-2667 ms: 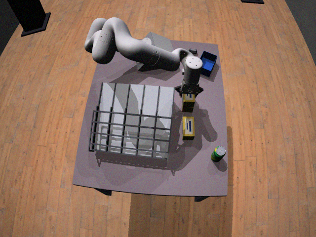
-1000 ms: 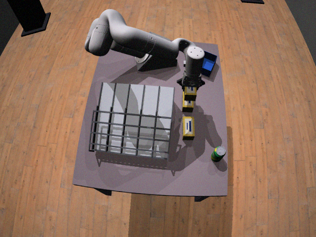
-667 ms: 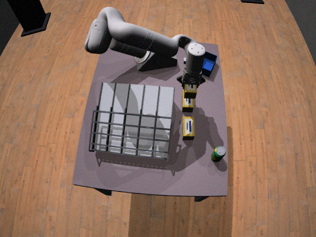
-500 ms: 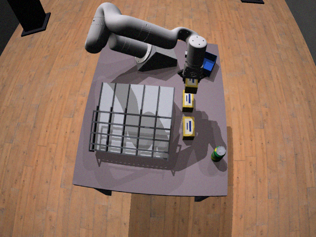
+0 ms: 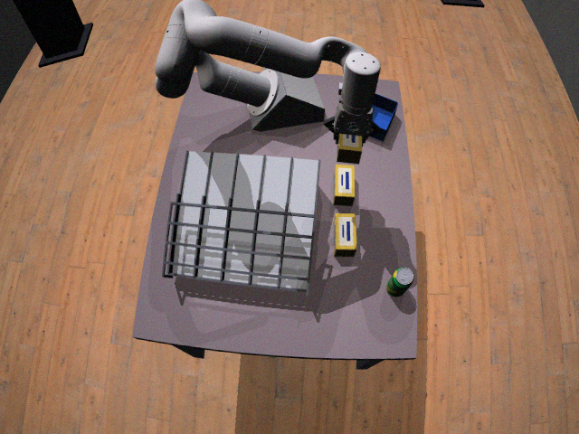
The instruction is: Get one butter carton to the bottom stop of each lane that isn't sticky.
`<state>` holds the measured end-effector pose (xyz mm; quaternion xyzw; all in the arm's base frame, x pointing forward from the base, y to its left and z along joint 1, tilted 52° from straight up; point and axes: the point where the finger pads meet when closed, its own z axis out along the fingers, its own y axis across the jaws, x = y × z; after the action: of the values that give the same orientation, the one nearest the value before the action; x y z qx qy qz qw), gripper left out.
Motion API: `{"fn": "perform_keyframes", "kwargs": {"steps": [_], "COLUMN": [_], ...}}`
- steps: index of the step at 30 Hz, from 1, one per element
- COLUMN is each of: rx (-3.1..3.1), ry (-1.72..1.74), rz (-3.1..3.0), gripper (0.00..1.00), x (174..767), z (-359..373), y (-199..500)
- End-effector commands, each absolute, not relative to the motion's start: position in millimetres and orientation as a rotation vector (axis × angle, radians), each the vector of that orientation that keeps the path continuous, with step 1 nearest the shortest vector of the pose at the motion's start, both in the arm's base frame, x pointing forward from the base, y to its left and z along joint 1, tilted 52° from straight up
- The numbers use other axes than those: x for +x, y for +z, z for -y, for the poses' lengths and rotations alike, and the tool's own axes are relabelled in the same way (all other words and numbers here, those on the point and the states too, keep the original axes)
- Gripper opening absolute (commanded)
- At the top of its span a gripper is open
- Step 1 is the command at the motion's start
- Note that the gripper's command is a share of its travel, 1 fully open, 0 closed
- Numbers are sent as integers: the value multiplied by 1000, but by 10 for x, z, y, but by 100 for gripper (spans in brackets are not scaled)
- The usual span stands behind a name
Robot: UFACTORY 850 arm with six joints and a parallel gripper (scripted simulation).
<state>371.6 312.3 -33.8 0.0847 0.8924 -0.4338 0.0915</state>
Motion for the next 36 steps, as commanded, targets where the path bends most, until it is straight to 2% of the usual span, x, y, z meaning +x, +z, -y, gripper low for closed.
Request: {"fn": "perform_keyframes", "kwargs": {"steps": [1, 10, 14, 15, 18, 25, 31, 32, 36], "rx": [253, 253, 253, 258, 258, 258, 258, 265, 265], "ry": [-1284, -1284, -1284, -1301, -1301, -1301, -1301, -1305, -1305], "rz": [-2651, -2651, -2651, -2646, -2646, -2646, -2646, -2641, -2641], "gripper": [0, 0, 0, 0, 0, 0, 0, 0, 0], "x": [3701, 3663, 3663, 3641, 3632, 3607, 3607, 3576, 3563], "z": [-2706, -1948, -1948, -1559, -1465, -871, -871, -461, -312], "y": [223, 1202, 1202, 1666, 1781, 2556, 2556, 3084, 3271]}}
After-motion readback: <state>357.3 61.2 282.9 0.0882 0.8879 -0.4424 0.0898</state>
